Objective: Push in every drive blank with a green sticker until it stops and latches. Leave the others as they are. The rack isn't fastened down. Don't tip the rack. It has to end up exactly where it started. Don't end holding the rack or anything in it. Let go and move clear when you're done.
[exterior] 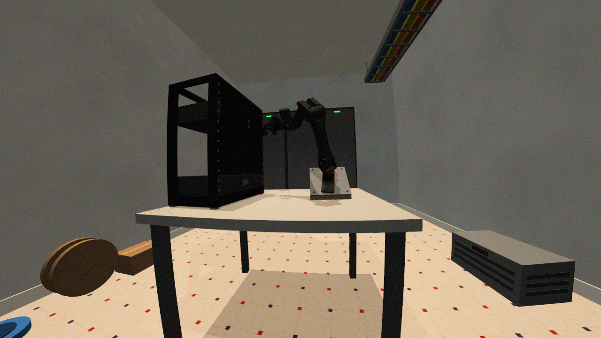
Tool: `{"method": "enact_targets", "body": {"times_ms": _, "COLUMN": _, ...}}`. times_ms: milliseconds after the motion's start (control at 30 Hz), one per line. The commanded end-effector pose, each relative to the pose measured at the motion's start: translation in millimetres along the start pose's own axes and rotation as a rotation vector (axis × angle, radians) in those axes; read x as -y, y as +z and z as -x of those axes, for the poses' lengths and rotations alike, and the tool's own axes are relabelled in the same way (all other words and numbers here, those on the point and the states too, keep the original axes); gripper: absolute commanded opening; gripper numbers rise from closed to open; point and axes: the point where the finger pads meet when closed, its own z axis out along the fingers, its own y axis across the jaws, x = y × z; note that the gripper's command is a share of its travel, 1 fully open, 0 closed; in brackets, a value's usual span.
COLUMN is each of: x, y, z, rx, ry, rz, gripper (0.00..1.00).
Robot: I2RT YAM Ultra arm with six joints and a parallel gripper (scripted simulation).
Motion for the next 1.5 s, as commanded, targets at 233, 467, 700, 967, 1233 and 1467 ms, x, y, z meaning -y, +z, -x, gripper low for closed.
{"method": "enact_targets", "body": {"times_ms": 233, "x": 38.9, "y": 12.8, "z": 29.7, "rx": 0.034, "ry": -0.075, "rz": -0.076, "gripper": 0.00}}
{"method": "enact_targets", "body": {"times_ms": 467, "x": 39.0, "y": 12.9, "z": 29.8, "rx": 0.034, "ry": -0.075, "rz": -0.076, "gripper": 0.00}}
{"method": "enact_targets", "body": {"times_ms": 700, "x": 39.0, "y": 12.9, "z": 29.8, "rx": 0.034, "ry": -0.075, "rz": -0.076, "gripper": 0.00}}
{"method": "enact_targets", "body": {"times_ms": 967, "x": 39.0, "y": 12.9, "z": 29.8, "rx": 0.034, "ry": -0.075, "rz": -0.076, "gripper": 0.00}}
{"method": "enact_targets", "body": {"times_ms": 1233, "x": 42.2, "y": 15.8, "z": 32.5, "rx": 0.033, "ry": -0.074, "rz": -0.075, "gripper": 0.00}}
{"method": "enact_targets", "body": {"times_ms": 1467, "x": 42.2, "y": 15.8, "z": 32.5, "rx": 0.033, "ry": -0.074, "rz": -0.075, "gripper": 0.00}}
